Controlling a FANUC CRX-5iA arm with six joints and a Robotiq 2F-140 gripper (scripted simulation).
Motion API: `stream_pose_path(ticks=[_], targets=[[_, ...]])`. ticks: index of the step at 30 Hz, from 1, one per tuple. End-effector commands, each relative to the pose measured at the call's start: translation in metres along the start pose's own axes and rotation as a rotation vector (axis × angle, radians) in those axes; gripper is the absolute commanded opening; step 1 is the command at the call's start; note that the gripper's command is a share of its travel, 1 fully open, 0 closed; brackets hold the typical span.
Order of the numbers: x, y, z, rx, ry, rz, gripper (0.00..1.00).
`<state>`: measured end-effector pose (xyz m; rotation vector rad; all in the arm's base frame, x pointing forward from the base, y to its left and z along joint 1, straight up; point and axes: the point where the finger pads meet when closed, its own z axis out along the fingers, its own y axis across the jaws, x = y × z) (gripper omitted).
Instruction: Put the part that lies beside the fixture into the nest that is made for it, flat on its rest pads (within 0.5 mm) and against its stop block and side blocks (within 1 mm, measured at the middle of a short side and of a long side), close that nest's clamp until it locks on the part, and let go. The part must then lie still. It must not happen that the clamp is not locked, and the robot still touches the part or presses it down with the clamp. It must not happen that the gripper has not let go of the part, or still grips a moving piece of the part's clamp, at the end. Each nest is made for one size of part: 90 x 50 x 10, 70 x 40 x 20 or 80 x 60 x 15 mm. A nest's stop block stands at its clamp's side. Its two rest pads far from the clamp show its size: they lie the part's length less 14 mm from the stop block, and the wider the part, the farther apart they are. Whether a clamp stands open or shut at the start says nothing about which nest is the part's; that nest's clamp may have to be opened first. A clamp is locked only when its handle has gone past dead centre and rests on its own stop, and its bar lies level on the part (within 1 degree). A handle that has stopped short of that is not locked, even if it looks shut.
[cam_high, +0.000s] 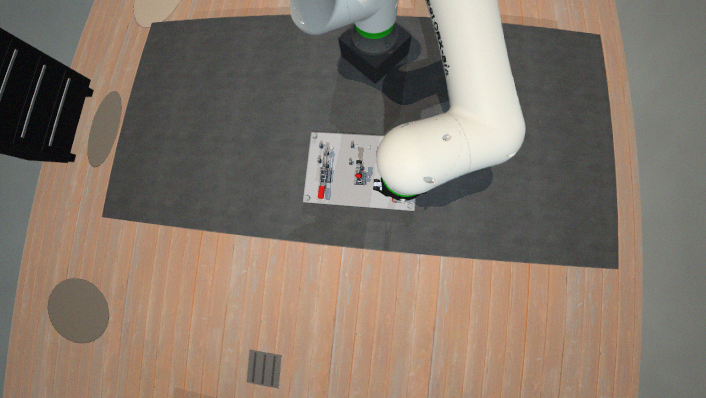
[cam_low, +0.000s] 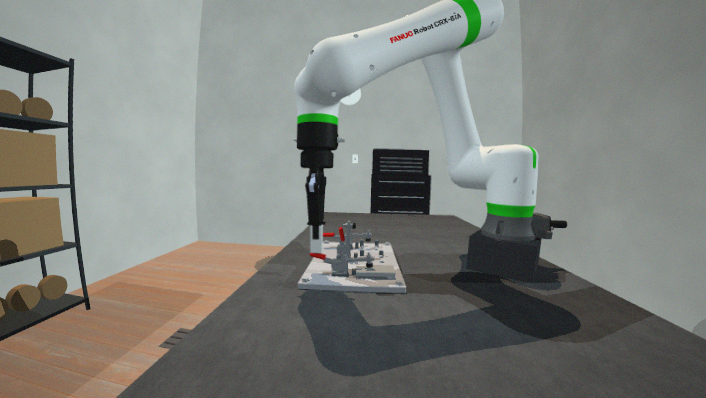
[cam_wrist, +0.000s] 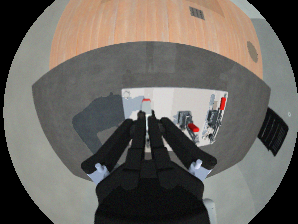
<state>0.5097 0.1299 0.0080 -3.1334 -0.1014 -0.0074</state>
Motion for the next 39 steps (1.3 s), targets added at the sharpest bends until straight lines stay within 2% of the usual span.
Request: stream_pose_path(ticks=[1,39], targets=[[0.0002,0.0,-0.0001,0.0,0.0,0.0,0.0],[0.0002,0.0,0.0039,0.0,0.0,0.0,0.0]])
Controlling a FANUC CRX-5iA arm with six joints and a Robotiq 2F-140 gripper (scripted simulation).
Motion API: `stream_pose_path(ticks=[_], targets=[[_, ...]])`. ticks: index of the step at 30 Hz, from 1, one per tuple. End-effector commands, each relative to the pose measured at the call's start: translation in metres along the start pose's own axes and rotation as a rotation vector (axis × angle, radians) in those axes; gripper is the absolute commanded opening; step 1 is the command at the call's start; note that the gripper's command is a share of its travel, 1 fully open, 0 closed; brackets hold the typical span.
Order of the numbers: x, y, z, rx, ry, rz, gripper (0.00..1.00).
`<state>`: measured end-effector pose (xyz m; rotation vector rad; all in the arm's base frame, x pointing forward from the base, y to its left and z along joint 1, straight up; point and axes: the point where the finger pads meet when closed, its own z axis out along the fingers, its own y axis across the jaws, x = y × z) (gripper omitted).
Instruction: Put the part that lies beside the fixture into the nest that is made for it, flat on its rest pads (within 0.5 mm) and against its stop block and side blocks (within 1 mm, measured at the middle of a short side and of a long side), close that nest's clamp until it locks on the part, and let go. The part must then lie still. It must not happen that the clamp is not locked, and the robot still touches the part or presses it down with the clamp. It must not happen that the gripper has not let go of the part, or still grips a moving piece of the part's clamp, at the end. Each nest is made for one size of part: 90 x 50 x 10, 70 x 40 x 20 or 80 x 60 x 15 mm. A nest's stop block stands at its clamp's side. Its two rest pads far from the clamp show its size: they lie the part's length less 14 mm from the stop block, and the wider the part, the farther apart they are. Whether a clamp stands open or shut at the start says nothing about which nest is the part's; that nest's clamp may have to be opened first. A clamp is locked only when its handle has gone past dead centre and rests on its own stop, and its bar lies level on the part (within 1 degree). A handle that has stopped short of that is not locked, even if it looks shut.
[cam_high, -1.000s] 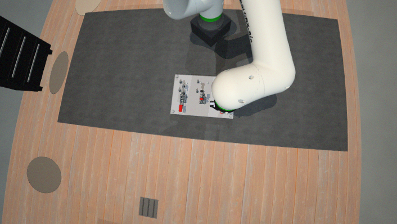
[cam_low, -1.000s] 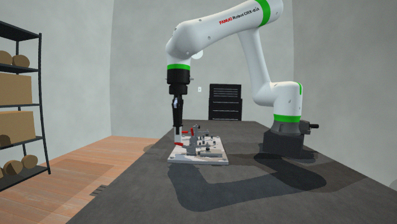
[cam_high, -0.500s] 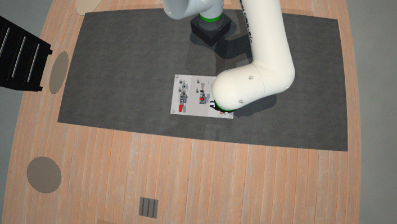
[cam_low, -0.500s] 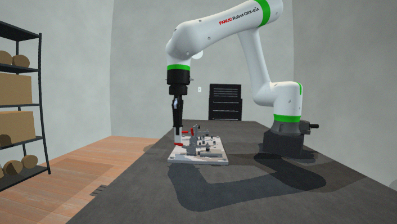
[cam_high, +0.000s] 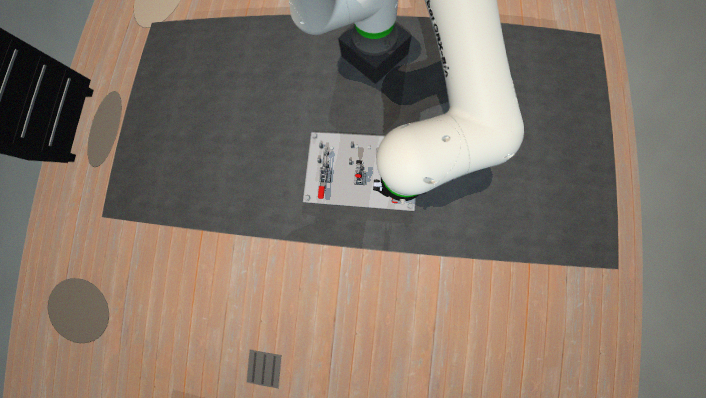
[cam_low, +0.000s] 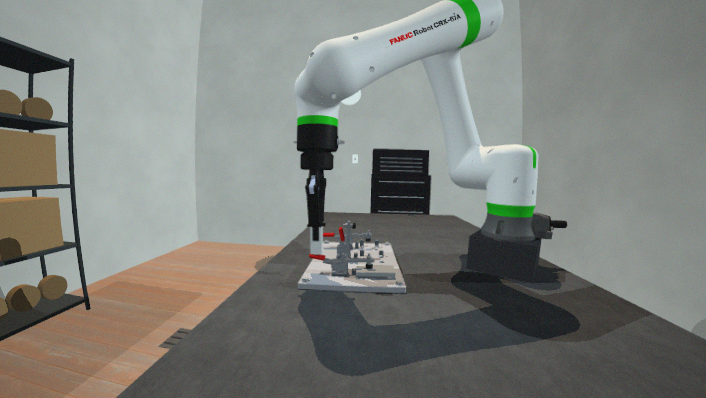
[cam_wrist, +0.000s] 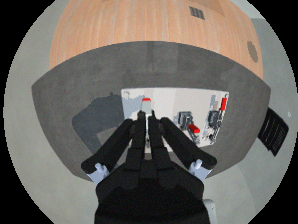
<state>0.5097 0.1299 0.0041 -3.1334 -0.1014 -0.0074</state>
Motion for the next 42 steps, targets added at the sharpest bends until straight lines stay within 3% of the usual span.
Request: stream_pose_path(ticks=[1,42], targets=[[0.0002,0.0,0.0,0.0,0.0,0.0,0.0],[0.0002,0.0,0.004,0.0,0.0,0.0,0.0]])
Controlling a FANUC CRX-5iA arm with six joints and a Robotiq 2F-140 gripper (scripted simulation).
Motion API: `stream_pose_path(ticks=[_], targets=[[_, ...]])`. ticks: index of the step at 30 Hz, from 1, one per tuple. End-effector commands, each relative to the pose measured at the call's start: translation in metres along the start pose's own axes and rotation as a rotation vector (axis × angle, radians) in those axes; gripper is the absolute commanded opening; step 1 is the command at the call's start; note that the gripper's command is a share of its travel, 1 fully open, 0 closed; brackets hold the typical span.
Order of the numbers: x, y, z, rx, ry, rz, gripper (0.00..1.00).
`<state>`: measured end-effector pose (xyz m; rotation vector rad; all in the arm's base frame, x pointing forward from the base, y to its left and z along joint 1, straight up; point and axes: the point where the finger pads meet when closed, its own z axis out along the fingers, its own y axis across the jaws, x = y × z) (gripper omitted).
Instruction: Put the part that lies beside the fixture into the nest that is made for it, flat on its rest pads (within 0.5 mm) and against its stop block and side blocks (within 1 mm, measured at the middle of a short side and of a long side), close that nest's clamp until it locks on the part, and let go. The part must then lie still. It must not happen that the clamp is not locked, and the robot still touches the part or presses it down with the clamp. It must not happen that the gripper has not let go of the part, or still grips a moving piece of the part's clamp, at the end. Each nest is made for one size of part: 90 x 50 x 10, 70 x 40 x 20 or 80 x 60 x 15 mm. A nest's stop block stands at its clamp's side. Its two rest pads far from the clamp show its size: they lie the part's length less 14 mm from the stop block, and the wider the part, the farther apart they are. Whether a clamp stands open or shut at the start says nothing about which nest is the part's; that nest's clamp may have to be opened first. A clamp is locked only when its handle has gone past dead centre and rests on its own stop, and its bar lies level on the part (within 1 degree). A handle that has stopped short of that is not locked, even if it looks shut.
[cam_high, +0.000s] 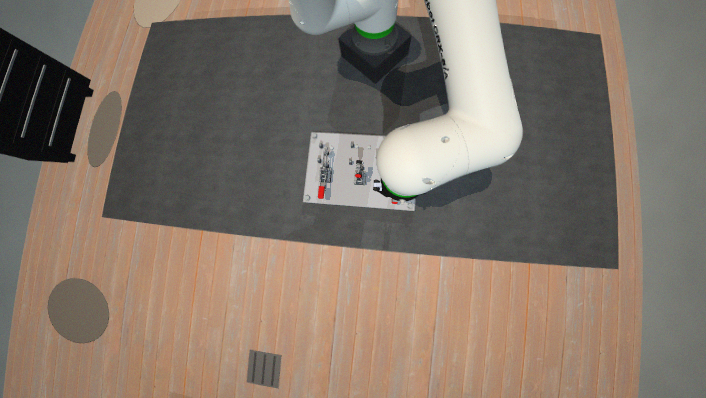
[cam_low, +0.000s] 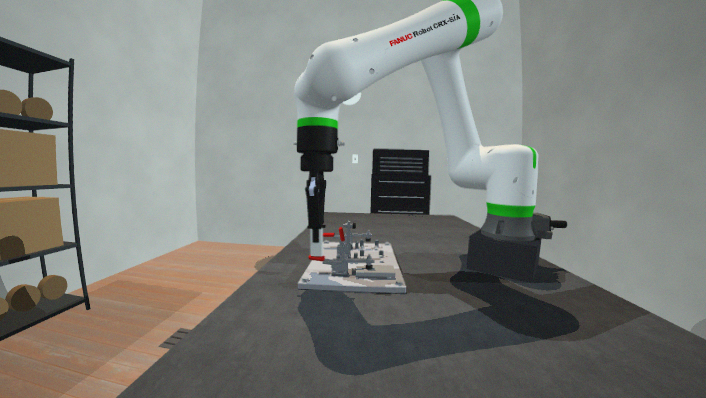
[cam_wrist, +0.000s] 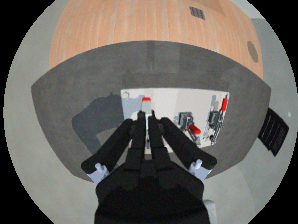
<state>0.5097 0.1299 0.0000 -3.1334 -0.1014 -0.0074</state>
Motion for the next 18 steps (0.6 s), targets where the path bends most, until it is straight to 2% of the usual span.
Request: stream_pose_path(ticks=[1,18], targets=[[0.0002,0.0,-0.0001,0.0,0.0,0.0,0.0],[0.0002,0.0,0.0019,0.0,0.0,0.0,0.0]])
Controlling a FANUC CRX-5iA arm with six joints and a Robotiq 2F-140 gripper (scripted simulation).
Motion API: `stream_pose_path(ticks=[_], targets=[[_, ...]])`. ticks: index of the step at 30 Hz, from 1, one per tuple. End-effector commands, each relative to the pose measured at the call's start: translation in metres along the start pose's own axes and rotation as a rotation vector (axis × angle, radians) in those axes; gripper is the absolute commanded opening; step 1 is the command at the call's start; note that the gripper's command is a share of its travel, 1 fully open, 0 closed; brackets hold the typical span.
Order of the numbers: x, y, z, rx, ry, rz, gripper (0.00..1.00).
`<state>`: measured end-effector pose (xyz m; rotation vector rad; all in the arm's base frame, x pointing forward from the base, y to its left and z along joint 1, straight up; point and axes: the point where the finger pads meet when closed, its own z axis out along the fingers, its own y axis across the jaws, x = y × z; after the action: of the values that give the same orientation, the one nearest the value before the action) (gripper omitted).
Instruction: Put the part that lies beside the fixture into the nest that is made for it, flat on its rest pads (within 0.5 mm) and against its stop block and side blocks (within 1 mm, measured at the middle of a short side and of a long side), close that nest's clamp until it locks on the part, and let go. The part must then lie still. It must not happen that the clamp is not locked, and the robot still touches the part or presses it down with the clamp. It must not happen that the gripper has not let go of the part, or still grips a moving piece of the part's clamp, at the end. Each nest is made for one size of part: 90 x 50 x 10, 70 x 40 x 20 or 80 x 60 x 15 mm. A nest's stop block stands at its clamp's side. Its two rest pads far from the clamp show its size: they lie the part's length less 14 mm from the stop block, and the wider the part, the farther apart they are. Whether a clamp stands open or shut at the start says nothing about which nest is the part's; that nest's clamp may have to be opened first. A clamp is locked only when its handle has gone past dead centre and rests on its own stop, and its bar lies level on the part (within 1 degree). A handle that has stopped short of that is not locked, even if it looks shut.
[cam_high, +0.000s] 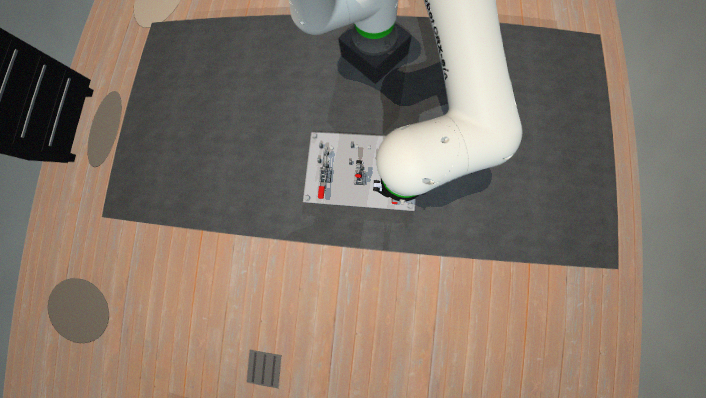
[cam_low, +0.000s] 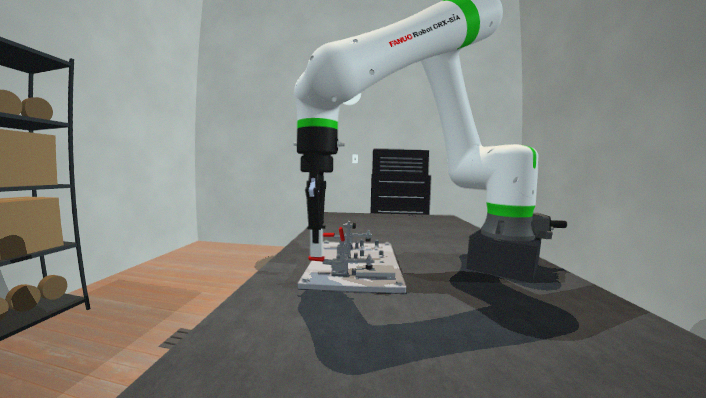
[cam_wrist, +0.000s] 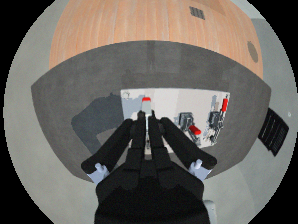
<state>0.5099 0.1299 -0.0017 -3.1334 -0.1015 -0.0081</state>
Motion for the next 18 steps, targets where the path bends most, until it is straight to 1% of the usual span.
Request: stream_pose_path(ticks=[1,18], targets=[[0.0,0.0,0.0001,0.0,0.0,0.0,0.0],[0.0,0.0,0.0021,0.0,0.0,0.0,0.0]])
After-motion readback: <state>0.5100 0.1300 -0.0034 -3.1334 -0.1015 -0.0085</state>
